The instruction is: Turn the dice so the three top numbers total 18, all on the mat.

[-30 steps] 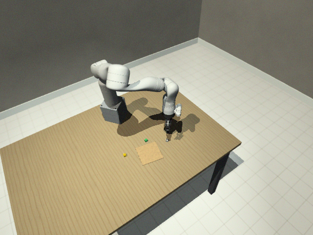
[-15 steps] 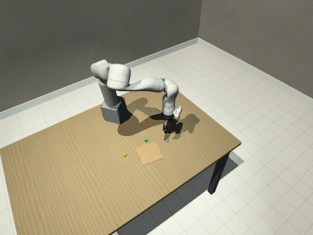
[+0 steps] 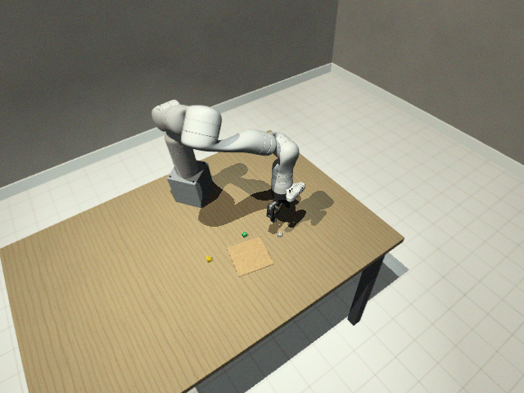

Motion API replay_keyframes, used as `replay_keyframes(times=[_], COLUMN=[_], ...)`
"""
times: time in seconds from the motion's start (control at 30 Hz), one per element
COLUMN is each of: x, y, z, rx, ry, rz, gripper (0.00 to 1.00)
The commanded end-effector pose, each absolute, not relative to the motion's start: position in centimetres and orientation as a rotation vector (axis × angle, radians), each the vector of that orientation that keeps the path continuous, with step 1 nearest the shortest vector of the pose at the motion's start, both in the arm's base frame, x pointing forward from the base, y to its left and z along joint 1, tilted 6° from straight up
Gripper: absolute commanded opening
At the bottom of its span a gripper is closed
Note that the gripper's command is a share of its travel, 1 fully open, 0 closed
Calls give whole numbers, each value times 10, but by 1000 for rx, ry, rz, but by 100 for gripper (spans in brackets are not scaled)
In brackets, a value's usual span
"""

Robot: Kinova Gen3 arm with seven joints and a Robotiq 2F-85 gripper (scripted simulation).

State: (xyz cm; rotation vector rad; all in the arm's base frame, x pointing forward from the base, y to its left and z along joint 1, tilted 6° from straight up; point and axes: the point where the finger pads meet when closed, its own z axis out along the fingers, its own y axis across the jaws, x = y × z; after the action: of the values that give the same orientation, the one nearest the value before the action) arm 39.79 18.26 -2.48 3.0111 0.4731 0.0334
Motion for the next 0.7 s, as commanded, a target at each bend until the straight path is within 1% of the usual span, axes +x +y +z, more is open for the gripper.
replay_keyframes(times=[0.0,0.17,0.67], x=[397,396,394], y=[184,184,182], z=[-26,-28,-38], rx=[3022,3038,3001], ry=[389,245,-569], rz=[41,45,71], gripper=[100,100,100])
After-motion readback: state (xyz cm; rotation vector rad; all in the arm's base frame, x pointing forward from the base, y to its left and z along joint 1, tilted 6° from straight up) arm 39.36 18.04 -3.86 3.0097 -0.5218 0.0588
